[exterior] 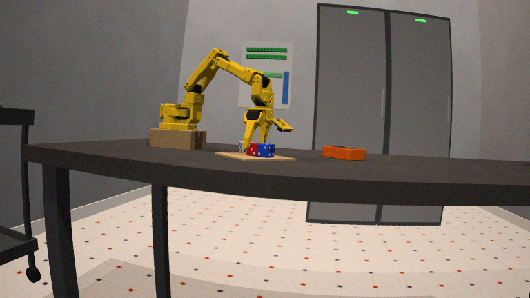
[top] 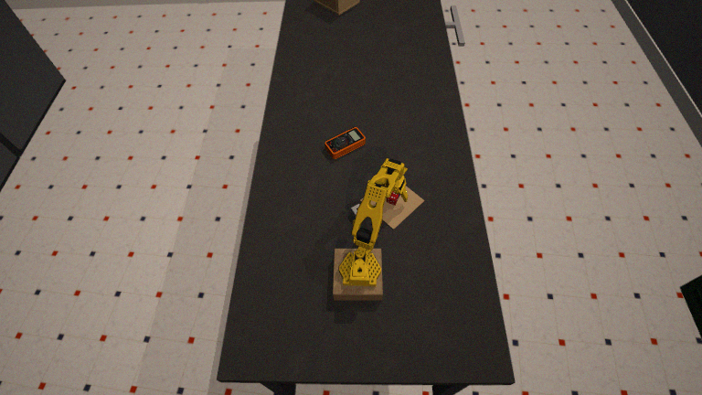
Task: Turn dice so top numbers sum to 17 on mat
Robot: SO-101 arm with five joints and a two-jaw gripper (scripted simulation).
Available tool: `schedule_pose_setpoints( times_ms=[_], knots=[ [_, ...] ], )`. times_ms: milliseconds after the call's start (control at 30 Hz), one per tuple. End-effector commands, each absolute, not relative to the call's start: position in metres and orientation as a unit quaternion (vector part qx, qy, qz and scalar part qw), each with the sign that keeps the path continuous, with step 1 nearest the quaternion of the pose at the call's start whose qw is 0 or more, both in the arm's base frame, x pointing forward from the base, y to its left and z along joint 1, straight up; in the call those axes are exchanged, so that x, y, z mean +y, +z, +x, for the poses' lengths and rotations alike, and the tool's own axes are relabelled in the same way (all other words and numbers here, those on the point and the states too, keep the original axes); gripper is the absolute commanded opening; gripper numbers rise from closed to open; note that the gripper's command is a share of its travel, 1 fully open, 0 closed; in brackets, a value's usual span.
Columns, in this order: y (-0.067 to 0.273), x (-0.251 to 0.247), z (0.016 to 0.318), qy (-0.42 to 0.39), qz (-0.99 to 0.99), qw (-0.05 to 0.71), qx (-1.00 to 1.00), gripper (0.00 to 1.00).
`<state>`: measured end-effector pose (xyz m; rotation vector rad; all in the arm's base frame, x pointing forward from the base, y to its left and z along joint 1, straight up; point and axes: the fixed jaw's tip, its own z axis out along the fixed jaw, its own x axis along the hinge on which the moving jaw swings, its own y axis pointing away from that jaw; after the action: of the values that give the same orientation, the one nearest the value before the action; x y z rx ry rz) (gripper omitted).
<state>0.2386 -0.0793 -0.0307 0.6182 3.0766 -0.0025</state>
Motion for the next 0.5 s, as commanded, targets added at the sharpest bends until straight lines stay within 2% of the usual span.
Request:
schedule_pose_setpoints(
  times_ms=[0,467],
  knots=[
    [-0.037,-0.079,0.233,0.002,0.198,-0.012,0.980,0.36],
    [-0.025,-0.080,0.234,0.002,0.198,-0.012,0.980,0.36]
  ],
)
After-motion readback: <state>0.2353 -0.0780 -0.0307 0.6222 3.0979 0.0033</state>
